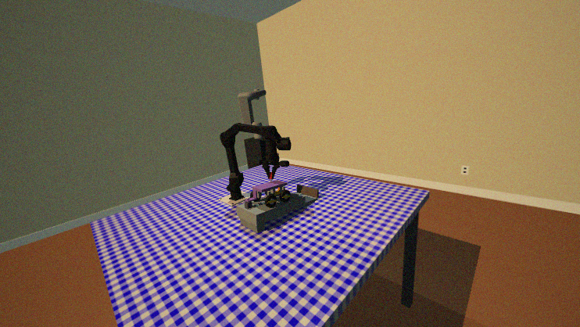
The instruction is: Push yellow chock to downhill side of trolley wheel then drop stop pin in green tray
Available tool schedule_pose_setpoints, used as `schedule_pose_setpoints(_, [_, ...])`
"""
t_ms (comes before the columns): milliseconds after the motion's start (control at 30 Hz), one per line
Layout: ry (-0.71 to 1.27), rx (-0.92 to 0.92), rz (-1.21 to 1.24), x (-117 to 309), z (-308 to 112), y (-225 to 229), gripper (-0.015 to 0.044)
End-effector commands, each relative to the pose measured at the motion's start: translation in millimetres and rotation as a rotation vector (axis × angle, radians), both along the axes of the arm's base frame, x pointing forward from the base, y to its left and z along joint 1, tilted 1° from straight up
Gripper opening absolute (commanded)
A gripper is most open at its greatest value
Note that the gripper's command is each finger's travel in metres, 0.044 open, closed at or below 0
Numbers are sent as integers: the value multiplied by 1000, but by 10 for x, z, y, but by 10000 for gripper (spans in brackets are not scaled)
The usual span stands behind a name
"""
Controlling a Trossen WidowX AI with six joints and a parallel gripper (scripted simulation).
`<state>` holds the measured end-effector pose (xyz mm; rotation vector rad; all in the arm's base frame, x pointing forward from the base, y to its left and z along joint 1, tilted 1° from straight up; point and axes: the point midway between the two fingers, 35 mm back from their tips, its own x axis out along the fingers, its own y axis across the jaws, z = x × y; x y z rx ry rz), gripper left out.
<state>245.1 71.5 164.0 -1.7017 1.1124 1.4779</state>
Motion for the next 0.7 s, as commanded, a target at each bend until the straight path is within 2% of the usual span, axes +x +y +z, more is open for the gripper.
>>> schedule_pose_setpoints(0, [4, 18, 106, -4, 11, -4, 0])
schedule_pose_setpoints(667, [92, 108, 699, -1, 12, -43, 0])
